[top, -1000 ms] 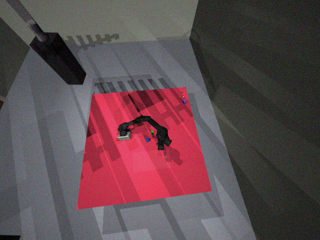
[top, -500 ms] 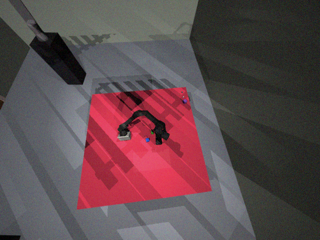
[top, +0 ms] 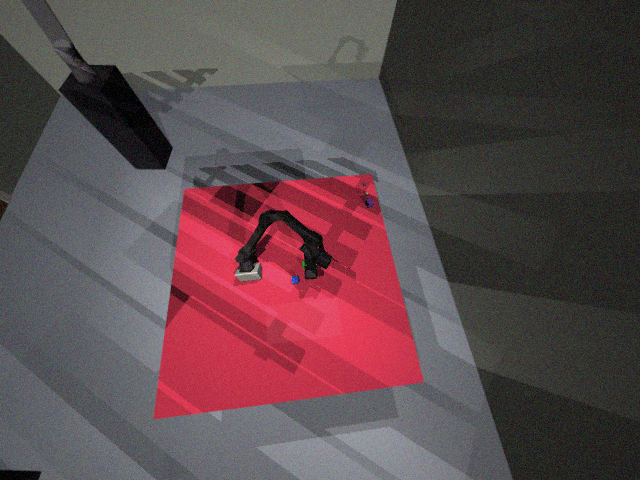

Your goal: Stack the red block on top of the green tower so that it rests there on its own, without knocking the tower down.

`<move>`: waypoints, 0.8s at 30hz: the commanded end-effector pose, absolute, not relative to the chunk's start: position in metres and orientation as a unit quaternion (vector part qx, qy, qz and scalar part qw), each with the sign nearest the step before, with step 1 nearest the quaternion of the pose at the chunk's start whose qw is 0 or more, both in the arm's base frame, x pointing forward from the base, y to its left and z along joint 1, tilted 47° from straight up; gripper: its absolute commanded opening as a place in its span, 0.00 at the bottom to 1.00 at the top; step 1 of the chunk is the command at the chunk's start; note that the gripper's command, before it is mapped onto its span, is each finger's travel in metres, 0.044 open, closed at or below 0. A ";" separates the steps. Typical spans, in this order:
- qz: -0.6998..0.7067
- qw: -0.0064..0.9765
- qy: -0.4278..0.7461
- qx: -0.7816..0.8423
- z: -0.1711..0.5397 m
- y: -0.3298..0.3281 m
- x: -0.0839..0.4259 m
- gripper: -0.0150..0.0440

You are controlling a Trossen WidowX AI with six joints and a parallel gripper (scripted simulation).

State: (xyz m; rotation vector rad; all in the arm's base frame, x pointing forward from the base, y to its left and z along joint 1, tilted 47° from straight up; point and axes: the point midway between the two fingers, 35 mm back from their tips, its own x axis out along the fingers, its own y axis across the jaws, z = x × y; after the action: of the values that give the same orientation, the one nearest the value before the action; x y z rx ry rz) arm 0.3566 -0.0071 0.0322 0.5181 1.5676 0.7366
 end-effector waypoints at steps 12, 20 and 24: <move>0.323 0.617 0.680 0.228 0.059 0.023 0.316 0.25; 0.323 0.617 0.680 0.228 0.040 0.042 0.314 0.25; 0.323 0.617 0.680 0.228 0.032 0.050 0.312 0.25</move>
State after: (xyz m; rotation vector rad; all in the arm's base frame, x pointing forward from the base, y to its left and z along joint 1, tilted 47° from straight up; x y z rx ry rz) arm 0.3133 0.0456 0.0357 0.5176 1.5662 0.7455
